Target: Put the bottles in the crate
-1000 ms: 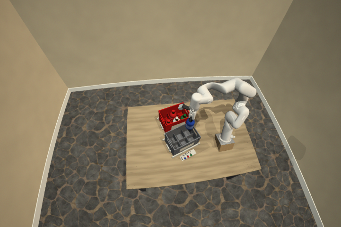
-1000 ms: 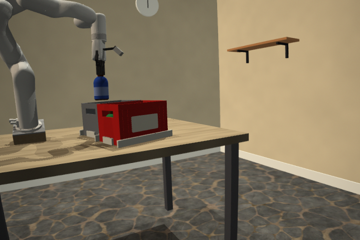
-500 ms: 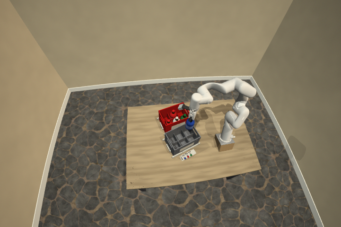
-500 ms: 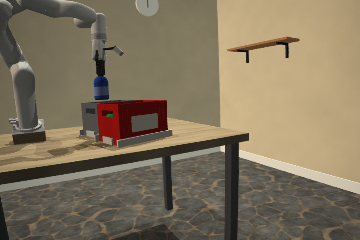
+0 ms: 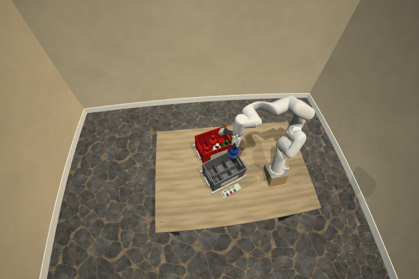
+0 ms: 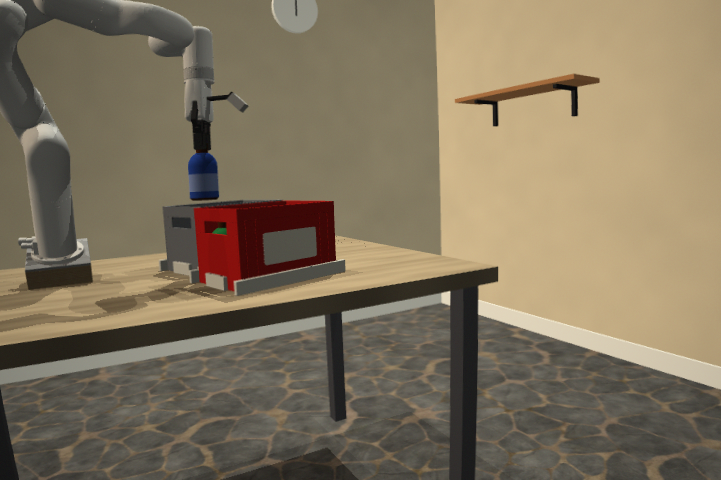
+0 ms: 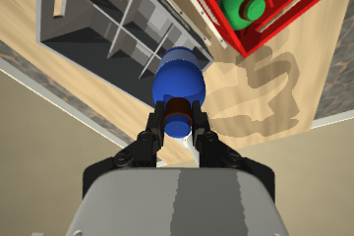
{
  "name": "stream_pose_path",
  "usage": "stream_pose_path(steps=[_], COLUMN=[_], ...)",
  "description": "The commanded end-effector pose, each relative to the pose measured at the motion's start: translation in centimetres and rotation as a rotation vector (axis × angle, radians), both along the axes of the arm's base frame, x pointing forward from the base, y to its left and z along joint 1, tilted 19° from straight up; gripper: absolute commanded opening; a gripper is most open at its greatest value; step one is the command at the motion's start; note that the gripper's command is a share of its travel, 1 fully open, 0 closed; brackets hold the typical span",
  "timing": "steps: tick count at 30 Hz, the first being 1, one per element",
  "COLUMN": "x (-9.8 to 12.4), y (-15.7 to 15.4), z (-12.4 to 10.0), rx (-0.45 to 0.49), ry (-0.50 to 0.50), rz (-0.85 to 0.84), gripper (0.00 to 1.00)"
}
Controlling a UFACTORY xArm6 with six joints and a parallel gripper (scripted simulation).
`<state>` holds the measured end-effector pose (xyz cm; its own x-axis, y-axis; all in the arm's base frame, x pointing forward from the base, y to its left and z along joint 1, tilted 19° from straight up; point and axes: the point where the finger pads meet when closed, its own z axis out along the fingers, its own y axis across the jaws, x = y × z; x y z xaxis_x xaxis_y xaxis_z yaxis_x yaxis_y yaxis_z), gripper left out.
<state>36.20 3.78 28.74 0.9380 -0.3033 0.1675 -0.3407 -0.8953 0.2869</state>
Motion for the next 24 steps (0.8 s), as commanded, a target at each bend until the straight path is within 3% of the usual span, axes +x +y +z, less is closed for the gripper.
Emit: stream_pose_path(steps=[1,24], x=[0.10,0.16], y=[0.03,-0.13], z=[0.17,-0.20], rx=[0.001,0.001], ry=[-0.004,-0.004], rz=[0.001,0.001], gripper=[0.00,0.00])
